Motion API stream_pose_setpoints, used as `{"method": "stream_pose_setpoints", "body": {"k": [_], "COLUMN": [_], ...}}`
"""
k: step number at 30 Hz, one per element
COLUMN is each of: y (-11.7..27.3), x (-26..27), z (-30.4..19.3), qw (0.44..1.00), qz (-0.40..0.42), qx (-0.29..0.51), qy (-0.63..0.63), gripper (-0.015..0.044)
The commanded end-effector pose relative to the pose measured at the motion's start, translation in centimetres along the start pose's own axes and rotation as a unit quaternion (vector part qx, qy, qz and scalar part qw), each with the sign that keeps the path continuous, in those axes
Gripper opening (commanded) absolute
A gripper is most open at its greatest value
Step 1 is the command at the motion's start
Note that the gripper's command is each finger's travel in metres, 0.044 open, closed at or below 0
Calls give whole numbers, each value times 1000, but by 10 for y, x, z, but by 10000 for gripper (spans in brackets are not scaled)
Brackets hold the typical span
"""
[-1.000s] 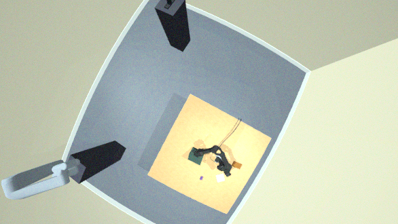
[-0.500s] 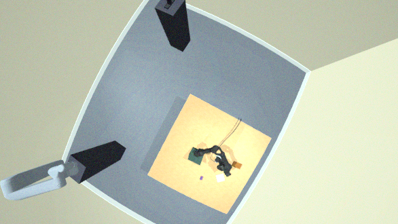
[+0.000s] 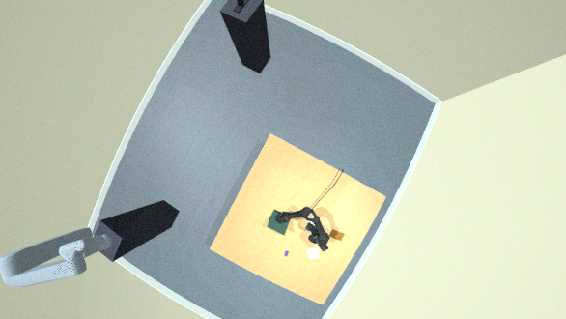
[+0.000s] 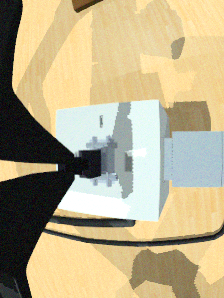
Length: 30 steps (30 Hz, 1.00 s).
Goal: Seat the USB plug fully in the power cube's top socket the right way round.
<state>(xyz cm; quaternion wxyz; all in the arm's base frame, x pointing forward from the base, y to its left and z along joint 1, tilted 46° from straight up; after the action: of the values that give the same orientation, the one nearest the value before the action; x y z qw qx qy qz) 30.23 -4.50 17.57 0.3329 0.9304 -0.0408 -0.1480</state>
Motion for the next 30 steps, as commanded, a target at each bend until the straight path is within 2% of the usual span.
{"method": "stream_pose_setpoints", "body": {"k": [1, 30], "y": [-1, -4], "x": [0, 0], "z": [0, 0], "qw": [1000, 1000], "qz": [1, 1], "qx": [1, 1], "qy": [-2, -2], "gripper": [0, 0]}}
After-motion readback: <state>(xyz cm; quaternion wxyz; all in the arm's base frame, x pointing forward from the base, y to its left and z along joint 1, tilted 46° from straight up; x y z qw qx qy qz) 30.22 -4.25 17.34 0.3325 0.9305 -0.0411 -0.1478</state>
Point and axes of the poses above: the point midway between the two fingers, 35 mm back from their tips, its own y axis back along the fingers, its own x axis across the jaws, z = x × y, the point moved 10 cm from there along y, back along the fingers, and after that the axes turned 9 degrees about -y, right-handed, at the moved point
